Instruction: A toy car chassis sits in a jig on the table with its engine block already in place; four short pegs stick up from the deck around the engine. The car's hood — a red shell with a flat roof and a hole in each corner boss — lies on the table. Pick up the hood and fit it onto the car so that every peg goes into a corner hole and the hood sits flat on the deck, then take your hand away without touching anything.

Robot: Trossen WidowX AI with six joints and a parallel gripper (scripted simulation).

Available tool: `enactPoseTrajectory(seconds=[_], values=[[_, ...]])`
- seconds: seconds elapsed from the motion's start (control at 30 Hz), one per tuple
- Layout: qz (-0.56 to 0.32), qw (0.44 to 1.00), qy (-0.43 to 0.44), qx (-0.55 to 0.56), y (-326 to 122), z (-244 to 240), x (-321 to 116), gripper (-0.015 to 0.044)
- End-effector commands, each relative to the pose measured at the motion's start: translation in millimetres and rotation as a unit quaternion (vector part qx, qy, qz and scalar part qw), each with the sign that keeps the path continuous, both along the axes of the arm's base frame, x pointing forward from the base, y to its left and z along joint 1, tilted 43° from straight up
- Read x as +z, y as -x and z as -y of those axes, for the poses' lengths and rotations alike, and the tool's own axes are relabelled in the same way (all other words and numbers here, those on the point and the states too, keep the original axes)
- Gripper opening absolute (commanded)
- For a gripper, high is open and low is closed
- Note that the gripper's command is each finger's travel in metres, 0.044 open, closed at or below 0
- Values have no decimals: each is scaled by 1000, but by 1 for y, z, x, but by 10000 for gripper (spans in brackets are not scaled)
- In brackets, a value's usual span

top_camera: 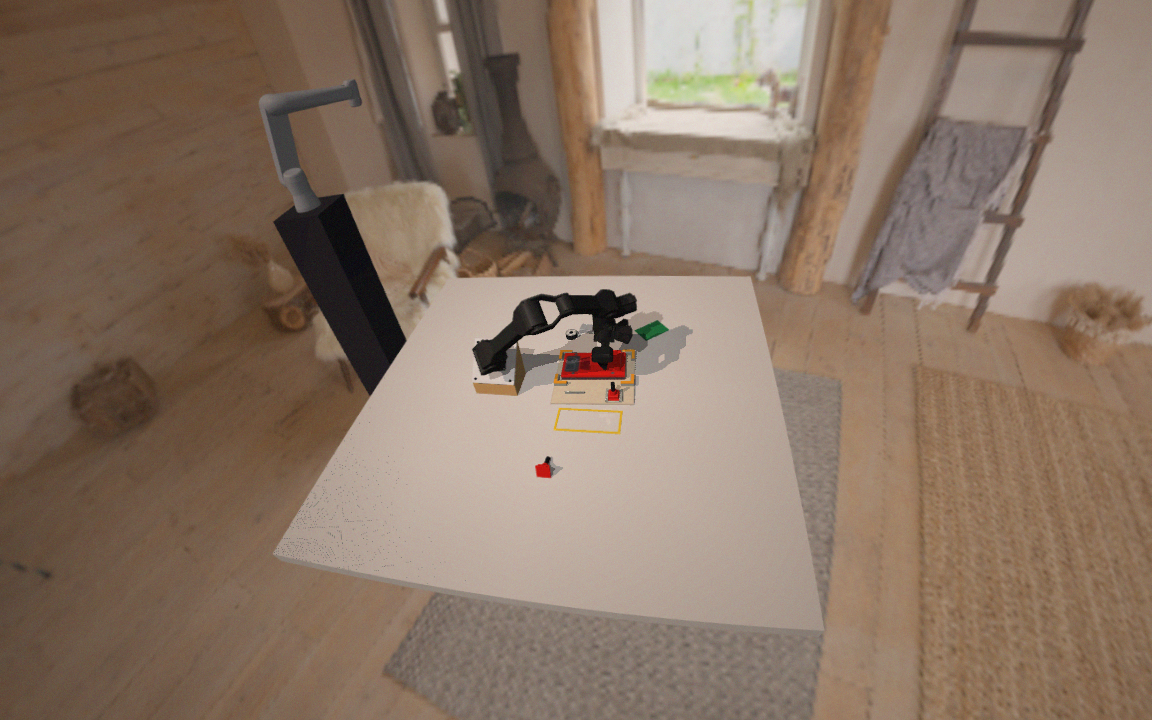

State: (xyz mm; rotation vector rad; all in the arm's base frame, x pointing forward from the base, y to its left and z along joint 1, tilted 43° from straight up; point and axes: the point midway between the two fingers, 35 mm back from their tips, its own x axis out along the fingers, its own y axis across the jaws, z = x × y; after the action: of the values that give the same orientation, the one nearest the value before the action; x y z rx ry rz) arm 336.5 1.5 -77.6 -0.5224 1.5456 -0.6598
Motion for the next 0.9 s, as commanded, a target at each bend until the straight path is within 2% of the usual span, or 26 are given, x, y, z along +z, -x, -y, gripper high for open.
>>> enactPoseTrajectory(seconds=[0.0,0.23,0.87], values=[[0,1000,-1,0,-1,-5,5,440],[0,1000,-5,0,-6,-48,52,440],[0,1000,-5,0,-6,-48,52,440]])
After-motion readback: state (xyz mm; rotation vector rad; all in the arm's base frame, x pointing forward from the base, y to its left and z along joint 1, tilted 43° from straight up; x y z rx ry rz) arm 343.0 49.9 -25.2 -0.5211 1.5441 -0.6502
